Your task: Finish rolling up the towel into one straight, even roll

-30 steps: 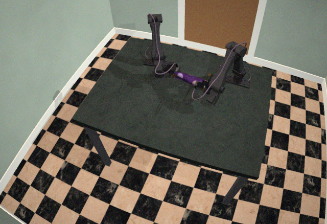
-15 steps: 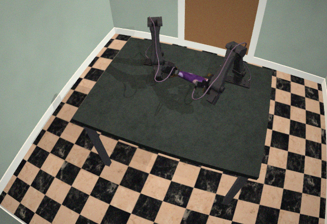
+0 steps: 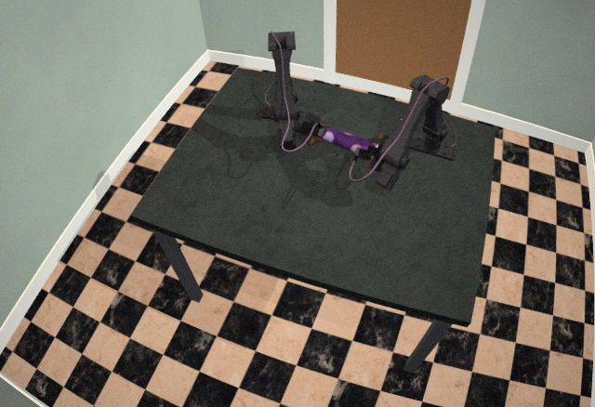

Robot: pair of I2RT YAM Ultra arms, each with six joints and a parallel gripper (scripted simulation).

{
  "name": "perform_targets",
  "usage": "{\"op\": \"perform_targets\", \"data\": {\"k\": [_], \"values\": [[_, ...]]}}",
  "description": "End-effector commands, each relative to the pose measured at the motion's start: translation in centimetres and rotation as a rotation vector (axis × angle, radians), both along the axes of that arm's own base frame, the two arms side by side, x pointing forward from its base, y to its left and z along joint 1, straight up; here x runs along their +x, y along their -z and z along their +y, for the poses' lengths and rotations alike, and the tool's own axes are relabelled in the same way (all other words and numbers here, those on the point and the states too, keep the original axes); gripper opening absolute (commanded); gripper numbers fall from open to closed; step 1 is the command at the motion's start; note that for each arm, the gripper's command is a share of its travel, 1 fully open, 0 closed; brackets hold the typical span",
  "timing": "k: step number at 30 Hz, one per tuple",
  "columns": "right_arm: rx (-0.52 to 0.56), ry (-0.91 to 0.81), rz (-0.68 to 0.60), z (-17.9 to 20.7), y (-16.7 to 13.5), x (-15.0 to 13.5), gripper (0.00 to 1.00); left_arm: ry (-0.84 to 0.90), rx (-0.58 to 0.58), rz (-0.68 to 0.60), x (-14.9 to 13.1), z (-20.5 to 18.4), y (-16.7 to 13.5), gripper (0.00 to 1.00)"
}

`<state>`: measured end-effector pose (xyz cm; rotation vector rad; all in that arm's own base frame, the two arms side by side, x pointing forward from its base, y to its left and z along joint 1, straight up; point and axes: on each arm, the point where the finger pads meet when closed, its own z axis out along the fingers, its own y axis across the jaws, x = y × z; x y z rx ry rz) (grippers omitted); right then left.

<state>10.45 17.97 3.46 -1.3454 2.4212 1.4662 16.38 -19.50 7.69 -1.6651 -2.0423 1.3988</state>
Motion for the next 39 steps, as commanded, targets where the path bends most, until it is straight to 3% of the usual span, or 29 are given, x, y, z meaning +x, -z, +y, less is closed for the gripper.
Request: {"op": "perform_targets", "data": {"k": [1, 7, 28, 39], "values": [[0.016, 0.001, -0.024, 0.2, -0.7, 0.8, 0.64, -0.006, -0.018, -0.026, 1.1, -0.2, -0.5, 0.85], [0.016, 0.001, -0.024, 0.2, -1.1, 0.8, 0.85, -0.006, -0.018, -0.026, 1.1, -0.2, -0.5, 0.85], [0.015, 0.001, -0.025, -5.0, -5.0, 3.4, 0.85, -0.006, -0.018, -0.027, 1.1, -0.1, -0.5, 0.85], [-0.042, -0.006, -0.130, -6.0, -6.3, 3.0, 0.85, -0.002, 0.002, -0.145, 0.9, 1.2, -1.8, 0.85]]}}
